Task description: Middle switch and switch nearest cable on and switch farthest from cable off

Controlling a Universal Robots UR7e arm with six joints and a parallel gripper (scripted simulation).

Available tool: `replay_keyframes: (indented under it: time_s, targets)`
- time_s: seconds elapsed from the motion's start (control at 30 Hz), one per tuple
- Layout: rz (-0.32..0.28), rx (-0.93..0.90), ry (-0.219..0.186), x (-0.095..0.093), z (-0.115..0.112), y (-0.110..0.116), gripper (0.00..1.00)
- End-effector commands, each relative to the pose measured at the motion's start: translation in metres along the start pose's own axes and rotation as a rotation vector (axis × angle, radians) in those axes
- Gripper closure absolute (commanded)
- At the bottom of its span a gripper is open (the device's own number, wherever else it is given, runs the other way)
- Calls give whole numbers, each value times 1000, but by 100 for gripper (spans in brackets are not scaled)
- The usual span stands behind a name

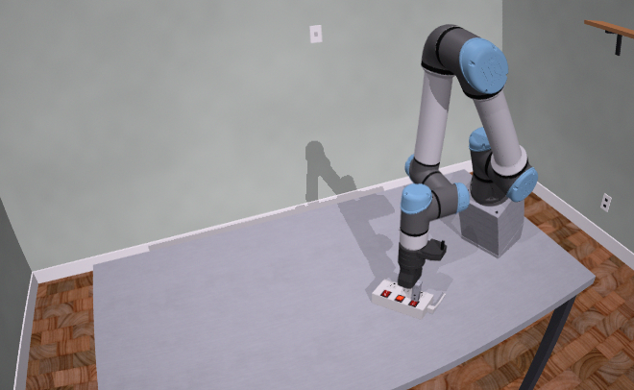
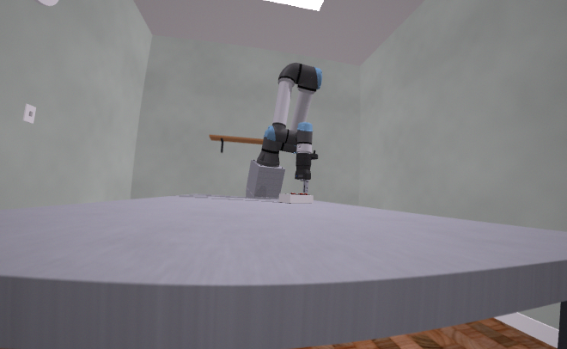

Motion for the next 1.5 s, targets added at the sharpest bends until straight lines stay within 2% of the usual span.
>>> replay_keyframes:
  time_s: [0.0,1.47]
  targets:
    - [-1,0,1,0,0,0,100]
    - [-1,0,1,-8,0,0,100]
Point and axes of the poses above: the point where the finger pads meet when closed, its own x axis back along the fingers, its own z axis across the jaws, y = z × x, the point moved 4 cm from there along x, back along the fingers, and after that the axes turned 2 degrees about -x, right-handed, at the moved point
